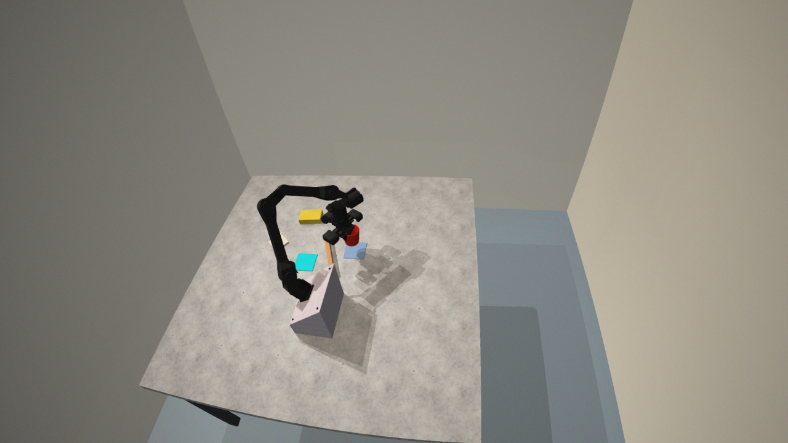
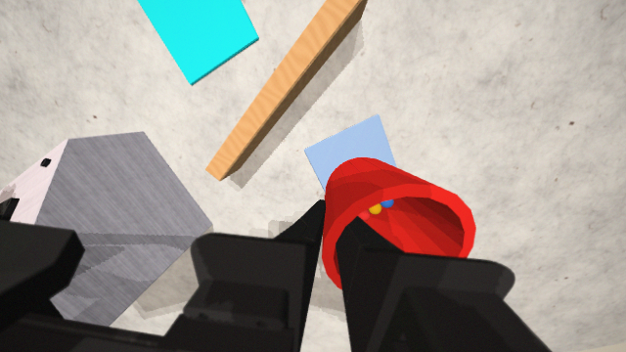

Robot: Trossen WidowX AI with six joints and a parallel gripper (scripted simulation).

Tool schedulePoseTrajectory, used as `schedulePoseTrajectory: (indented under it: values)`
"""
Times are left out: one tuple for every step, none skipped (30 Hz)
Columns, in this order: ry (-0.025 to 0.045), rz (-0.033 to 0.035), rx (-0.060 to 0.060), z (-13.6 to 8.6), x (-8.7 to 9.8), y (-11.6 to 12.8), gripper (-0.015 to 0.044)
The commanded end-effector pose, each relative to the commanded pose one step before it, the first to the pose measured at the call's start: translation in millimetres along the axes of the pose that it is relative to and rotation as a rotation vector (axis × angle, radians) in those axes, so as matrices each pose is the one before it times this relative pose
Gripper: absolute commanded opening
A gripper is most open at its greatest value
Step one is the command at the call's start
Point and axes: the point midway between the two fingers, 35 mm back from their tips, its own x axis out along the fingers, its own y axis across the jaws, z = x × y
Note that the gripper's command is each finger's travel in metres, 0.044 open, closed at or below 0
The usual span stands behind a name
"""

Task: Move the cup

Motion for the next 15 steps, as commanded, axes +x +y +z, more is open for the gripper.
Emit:
schedulePoseTrajectory:
  values:
    - [0.00277,-0.00564,-0.0052,0.05,-4.02,0.08,0.0]
    - [0.0,0.00001,0.0,0.04,0.0,0.23,0.0]
    - [0.0,0.0,0.0,0.0,0.0,0.0,0.0]
    - [-0.00001,0.00001,0.0,0.08,0.0,0.1,0.0]
    - [0.0,0.0,0.0,0.0,0.0,0.0,0.0]
    - [-0.00246,0.00352,0.0036,0.06,2.2,-0.1,0.0]
    - [0.0,0.0,0.0,0.0,0.0,0.0,0.0]
    - [0.0,0.0,0.0,0.0,0.0,0.0,0.0]
    - [0.0,0.0,0.0,0.0,0.0,0.0,0.0]
    - [0.0,0.0,0.0,0.0,0.0,0.0,0.0]
    - [0.0,0.0,0.0,0.0,0.0,0.0,0.0]
    - [0.0,0.0,0.0,0.0,0.0,0.0,0.0]
    - [0.0,0.0,0.0,0.0,0.0,0.0,0.0]
    - [0.0,0.0,0.0,0.0,0.0,0.0,0.0]
    - [0.0,0.0,0.0,0.0,0.0,0.0,0.0]
